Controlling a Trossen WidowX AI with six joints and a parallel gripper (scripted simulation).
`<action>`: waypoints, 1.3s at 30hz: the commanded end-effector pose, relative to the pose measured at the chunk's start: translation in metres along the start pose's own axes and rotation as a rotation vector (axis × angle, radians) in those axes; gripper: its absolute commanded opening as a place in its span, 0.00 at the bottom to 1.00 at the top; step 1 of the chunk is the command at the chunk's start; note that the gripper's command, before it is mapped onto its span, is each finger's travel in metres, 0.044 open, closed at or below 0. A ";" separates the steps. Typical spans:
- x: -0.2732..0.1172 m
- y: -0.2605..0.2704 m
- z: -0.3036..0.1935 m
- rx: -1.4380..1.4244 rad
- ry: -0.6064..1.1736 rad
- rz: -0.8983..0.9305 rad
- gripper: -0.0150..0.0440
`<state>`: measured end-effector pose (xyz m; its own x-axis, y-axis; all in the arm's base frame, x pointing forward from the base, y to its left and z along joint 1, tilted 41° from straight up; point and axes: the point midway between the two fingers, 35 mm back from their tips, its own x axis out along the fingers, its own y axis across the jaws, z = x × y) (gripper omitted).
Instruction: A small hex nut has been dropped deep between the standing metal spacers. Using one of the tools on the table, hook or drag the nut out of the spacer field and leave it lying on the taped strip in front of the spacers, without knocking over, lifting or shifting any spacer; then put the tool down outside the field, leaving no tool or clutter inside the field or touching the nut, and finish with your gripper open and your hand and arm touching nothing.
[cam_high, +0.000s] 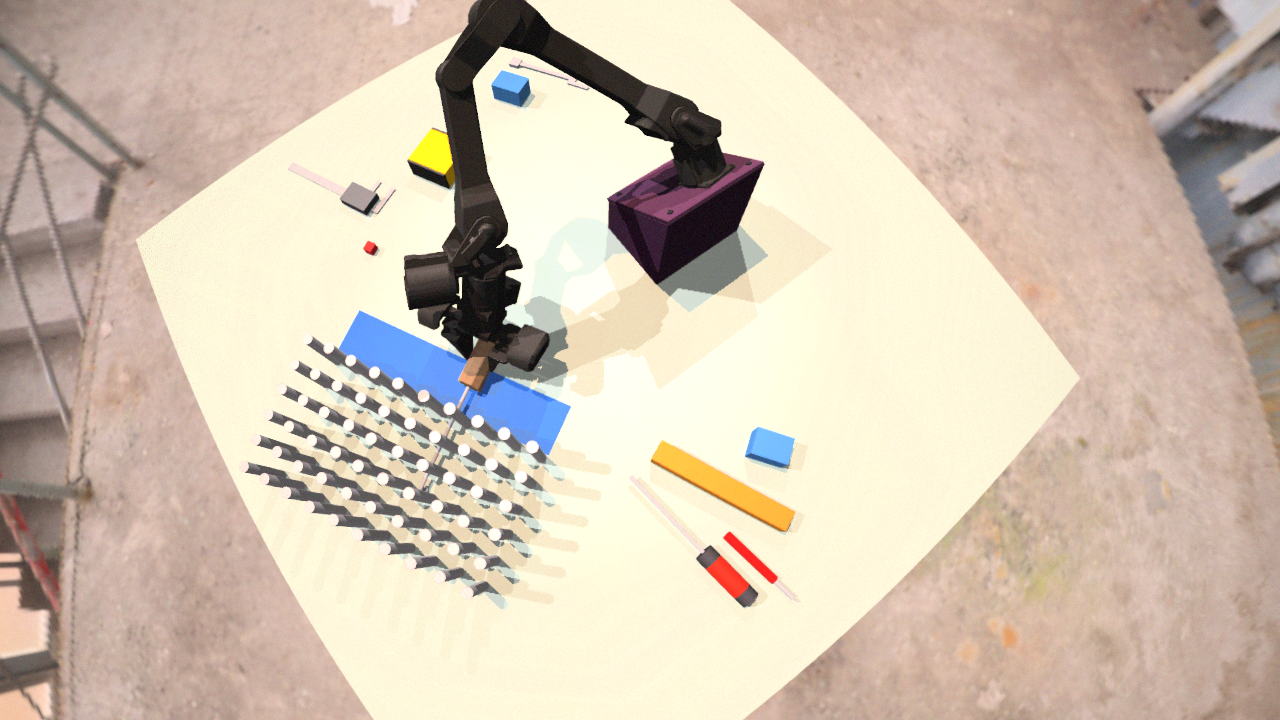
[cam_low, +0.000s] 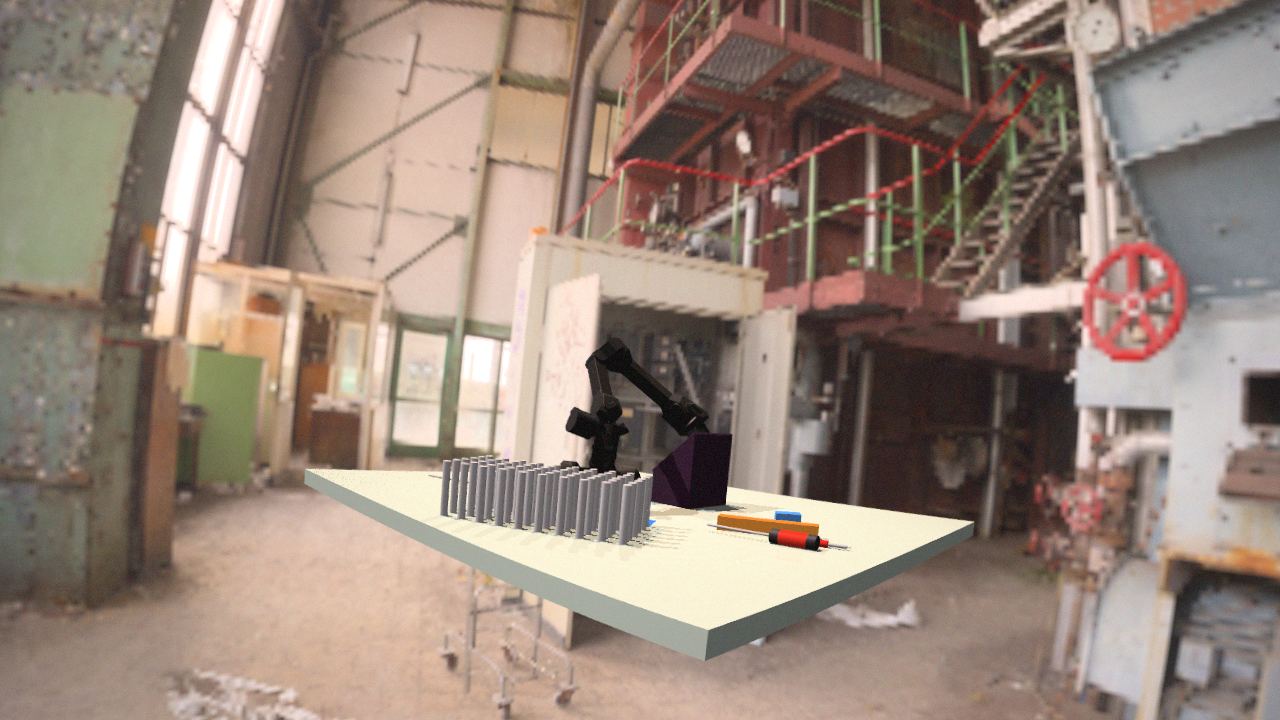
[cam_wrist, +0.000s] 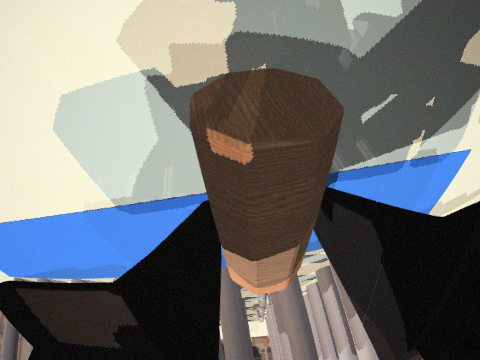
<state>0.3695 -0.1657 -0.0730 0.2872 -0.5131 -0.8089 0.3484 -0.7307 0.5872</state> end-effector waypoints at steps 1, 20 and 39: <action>-0.001 0.000 0.003 0.002 -0.003 -0.001 0.25; -0.007 0.002 0.014 0.002 -0.003 -0.001 0.25; -0.012 0.002 0.025 0.001 -0.004 -0.001 0.25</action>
<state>0.3487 -0.1715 -0.0644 0.2842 -0.5142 -0.8092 0.3447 -0.7328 0.5866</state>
